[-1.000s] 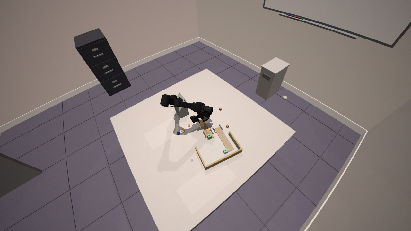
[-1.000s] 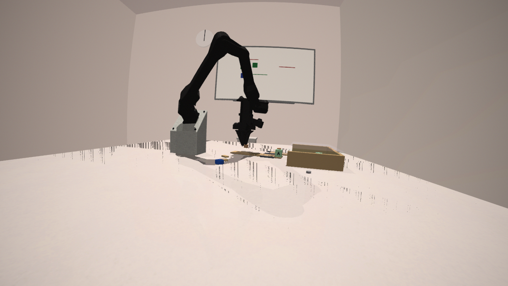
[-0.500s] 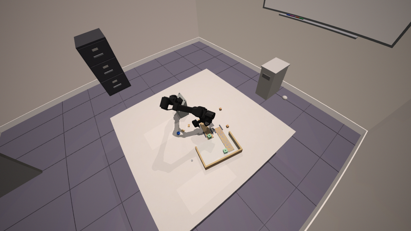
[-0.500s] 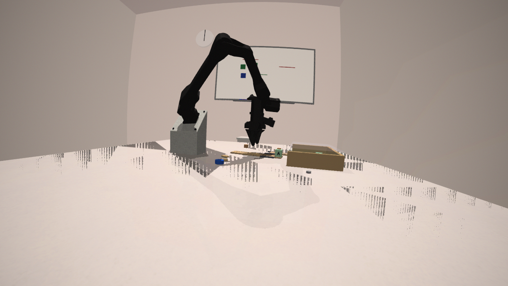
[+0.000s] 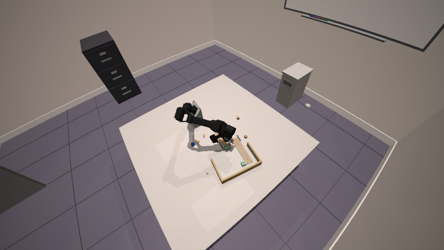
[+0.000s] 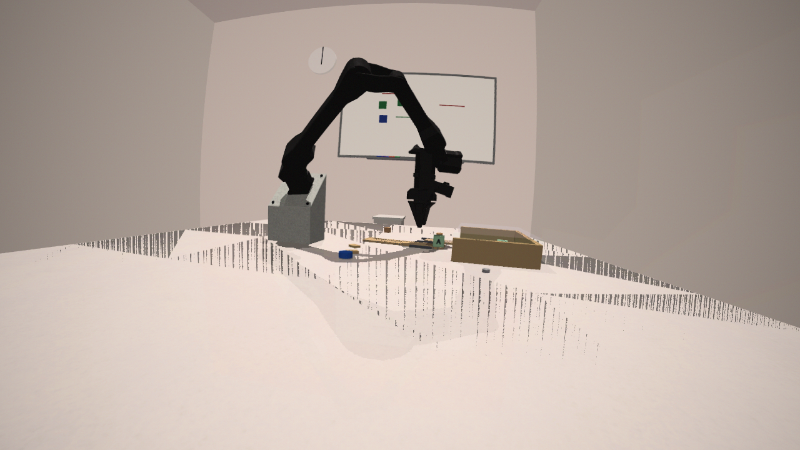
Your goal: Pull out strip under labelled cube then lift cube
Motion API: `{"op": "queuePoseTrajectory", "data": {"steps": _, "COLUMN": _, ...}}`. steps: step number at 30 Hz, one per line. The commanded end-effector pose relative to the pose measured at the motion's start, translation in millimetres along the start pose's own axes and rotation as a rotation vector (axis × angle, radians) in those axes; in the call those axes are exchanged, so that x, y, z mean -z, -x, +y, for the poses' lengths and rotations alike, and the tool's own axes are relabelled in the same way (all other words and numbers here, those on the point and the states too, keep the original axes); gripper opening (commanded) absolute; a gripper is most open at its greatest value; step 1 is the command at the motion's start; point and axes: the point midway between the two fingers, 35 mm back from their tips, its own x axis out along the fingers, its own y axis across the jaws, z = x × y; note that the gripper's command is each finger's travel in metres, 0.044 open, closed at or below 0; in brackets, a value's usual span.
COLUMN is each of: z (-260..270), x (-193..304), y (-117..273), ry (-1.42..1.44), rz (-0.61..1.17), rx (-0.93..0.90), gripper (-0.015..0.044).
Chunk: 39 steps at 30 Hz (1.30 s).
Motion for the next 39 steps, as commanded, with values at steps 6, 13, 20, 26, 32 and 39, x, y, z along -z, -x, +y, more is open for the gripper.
{"op": "queuePoseTrajectory", "data": {"steps": 6, "z": -2.4, "x": -34.4, "y": 5.7, "ry": 0.002, "rz": -0.005, "rx": 0.004, "gripper": 0.044}}
{"op": "queuePoseTrajectory", "data": {"steps": 13, "z": -3.2, "x": -51.6, "y": 7.5, "ry": 0.002, "rz": -0.006, "rx": 0.004, "gripper": 0.0387}}
{"op": "queuePoseTrajectory", "data": {"steps": 20, "z": -3.0, "x": -52.2, "y": -3.5, "ry": 0.002, "rz": -0.006, "rx": 0.004, "gripper": 0.025}}
{"op": "queuePoseTrajectory", "data": {"steps": 26, "z": -2.9, "x": -52.5, "y": -13.4, "ry": 0.002, "rz": -0.006, "rx": 0.004, "gripper": 0.025}}
{"op": "queuePoseTrajectory", "data": {"steps": 32, "z": -2.9, "x": -52.5, "y": -23.3, "ry": 0.002, "rz": -0.006, "rx": 0.004, "gripper": 0.025}}
{"op": "queuePoseTrajectory", "data": {"steps": 39, "z": -3.1, "x": -52.3, "y": -34.8, "ry": 0.002, "rz": -0.006, "rx": 0.005, "gripper": 0.025}}
